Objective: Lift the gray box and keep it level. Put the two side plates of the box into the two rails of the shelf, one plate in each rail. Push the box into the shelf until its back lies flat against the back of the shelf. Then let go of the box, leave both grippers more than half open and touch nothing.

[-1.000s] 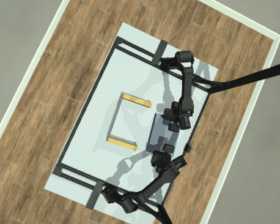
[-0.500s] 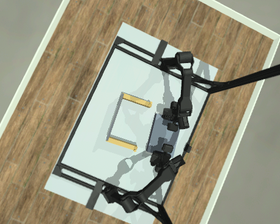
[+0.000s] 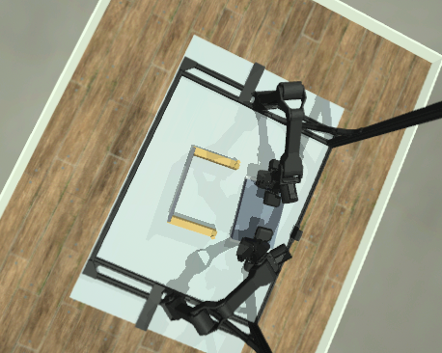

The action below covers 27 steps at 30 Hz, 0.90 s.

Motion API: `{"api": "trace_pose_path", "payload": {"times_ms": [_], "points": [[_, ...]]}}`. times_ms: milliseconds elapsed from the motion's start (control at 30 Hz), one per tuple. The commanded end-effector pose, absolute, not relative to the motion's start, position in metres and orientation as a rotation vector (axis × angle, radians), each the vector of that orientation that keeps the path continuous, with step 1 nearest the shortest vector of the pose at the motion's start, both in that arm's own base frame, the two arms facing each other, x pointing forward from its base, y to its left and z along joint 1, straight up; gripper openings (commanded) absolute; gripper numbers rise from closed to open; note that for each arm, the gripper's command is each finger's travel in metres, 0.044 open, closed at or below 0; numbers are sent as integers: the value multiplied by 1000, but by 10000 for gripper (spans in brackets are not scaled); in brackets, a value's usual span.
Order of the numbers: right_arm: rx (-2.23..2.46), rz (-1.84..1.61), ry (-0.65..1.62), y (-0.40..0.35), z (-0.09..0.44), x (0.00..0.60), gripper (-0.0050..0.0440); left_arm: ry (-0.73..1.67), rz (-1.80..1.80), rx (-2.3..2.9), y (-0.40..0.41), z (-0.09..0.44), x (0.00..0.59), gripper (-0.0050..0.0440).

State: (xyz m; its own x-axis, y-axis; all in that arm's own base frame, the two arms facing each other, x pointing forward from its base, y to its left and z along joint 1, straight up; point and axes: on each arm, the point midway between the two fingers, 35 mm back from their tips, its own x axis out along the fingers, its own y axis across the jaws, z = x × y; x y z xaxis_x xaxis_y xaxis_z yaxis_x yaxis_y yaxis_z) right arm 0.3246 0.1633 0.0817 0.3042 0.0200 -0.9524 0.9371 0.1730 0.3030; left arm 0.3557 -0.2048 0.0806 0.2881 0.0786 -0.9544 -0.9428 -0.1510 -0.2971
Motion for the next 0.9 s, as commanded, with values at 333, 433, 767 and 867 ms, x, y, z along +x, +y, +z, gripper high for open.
{"api": "trace_pose_path", "payload": {"times_ms": [333, 433, 767, 867], "points": [[1203, -867, 1057, 163, 79, 323, 167, 863, 1128, -1407, -204, 79, 355, 167], [1203, -867, 1057, 163, 79, 323, 147, 863, 1128, -1407, -204, 79, 355, 147], [1203, -867, 1057, 163, 79, 323, 41, 863, 1128, -1407, -204, 79, 355, 41], [1203, -867, 1057, 163, 79, 323, 0, 863, 1128, -1407, -204, 79, 355, 0]]}}
